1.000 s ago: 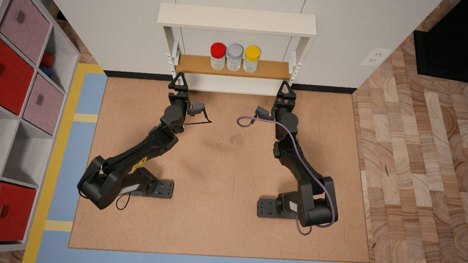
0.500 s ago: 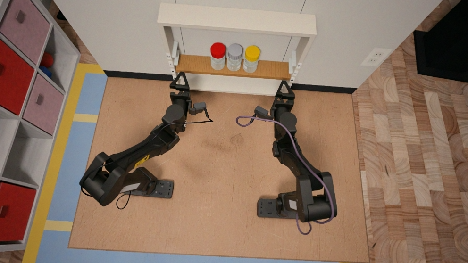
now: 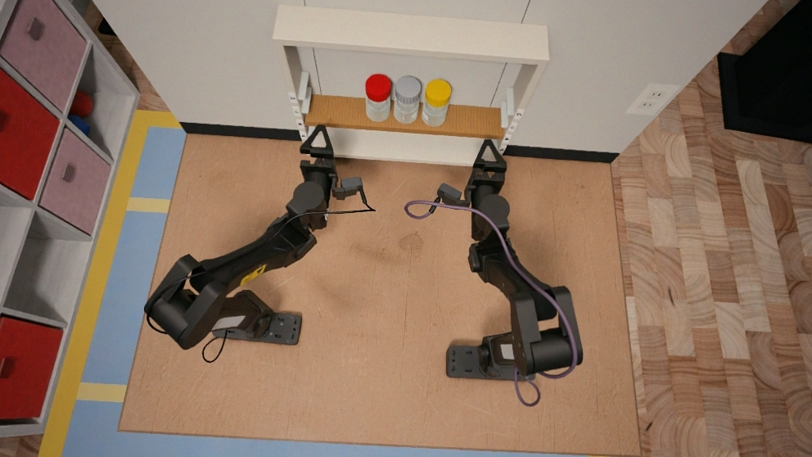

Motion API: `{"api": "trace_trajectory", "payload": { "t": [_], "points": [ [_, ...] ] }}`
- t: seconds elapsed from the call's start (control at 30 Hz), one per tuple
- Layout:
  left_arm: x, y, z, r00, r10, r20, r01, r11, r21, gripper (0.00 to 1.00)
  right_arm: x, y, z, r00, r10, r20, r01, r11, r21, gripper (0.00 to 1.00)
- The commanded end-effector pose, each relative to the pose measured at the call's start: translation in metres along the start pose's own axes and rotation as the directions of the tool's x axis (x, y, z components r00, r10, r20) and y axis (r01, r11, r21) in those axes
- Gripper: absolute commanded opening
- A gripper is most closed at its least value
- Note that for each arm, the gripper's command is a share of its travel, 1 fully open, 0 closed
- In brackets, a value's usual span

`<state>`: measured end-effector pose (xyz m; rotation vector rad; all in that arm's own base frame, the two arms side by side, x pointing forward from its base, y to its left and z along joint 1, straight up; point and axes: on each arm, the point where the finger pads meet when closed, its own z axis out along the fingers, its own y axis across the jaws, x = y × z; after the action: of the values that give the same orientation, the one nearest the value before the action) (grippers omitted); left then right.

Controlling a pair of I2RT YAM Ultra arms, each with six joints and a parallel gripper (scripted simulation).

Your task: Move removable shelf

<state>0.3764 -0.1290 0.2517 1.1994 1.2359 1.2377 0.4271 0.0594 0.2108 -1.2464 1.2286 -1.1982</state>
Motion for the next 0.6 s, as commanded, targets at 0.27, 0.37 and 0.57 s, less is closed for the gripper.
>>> {"api": "trace_trajectory", "payload": {
  "t": [0.27,0.37,0.57],
  "points": [
    [-0.005,-0.012,0.001,1.000,-0.006,-0.004,0.006,1.000,-0.004,1.00,-0.007,0.000,0.002,1.000,0.012,-0.003,-0.012,0.999,0.037,1.00],
    [-0.007,-0.015,0.002,1.000,-0.006,-0.004,0.006,1.000,-0.004,1.00,-0.008,0.003,0.003,1.000,0.012,-0.003,-0.012,0.999,0.037,1.00],
    [-0.009,-0.019,0.003,1.000,-0.006,-0.004,0.006,1.000,-0.004,1.00,-0.011,0.007,0.004,1.000,0.012,-0.003,-0.012,0.999,0.037,1.00]
  ]
}}
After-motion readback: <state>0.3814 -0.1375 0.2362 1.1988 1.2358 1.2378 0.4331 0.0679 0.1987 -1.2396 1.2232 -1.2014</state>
